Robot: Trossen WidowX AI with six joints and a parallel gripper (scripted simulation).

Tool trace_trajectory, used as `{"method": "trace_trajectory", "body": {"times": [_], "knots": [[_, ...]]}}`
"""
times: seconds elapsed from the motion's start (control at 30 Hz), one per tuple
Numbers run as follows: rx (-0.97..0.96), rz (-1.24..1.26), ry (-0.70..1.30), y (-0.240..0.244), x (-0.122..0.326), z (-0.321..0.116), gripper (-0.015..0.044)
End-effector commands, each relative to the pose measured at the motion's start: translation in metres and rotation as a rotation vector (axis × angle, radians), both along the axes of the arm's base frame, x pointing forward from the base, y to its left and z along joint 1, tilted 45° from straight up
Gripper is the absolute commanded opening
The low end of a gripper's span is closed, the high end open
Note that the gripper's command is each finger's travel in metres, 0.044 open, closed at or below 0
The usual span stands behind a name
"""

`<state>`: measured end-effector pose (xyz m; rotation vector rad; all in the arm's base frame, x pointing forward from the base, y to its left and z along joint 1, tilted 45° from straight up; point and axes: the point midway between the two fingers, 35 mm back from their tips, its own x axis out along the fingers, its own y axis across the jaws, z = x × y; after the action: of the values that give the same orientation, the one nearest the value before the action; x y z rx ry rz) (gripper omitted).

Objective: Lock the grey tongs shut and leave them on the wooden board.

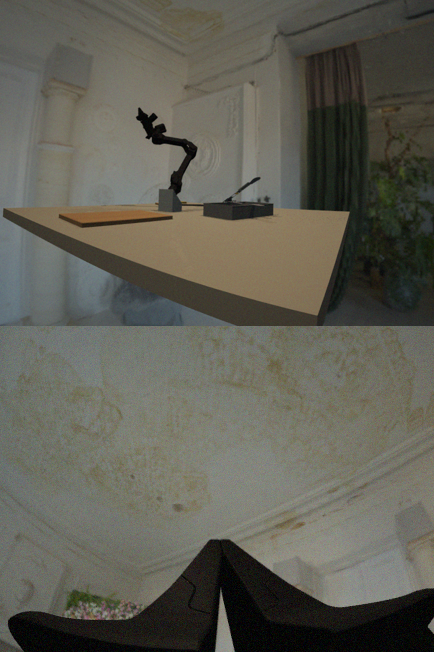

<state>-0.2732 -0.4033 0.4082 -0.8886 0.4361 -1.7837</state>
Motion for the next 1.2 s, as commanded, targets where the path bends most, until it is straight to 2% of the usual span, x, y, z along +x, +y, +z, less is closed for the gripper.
{"method": "trace_trajectory", "body": {"times": [0.0,0.17,0.4,0.5,0.87,1.17], "knots": [[0.059,0.068,0.014,-0.025,0.030,-0.013,-0.0150],[0.153,0.166,0.079,-0.060,0.085,-0.036,-0.0150],[0.196,0.222,0.086,-0.072,0.110,-0.048,-0.0150],[0.246,0.272,0.122,-0.084,0.135,-0.060,-0.0150],[0.475,0.595,0.378,-0.108,0.296,-0.129,-0.0150],[0.580,0.923,0.644,-0.073,0.428,-0.180,-0.0150]]}}
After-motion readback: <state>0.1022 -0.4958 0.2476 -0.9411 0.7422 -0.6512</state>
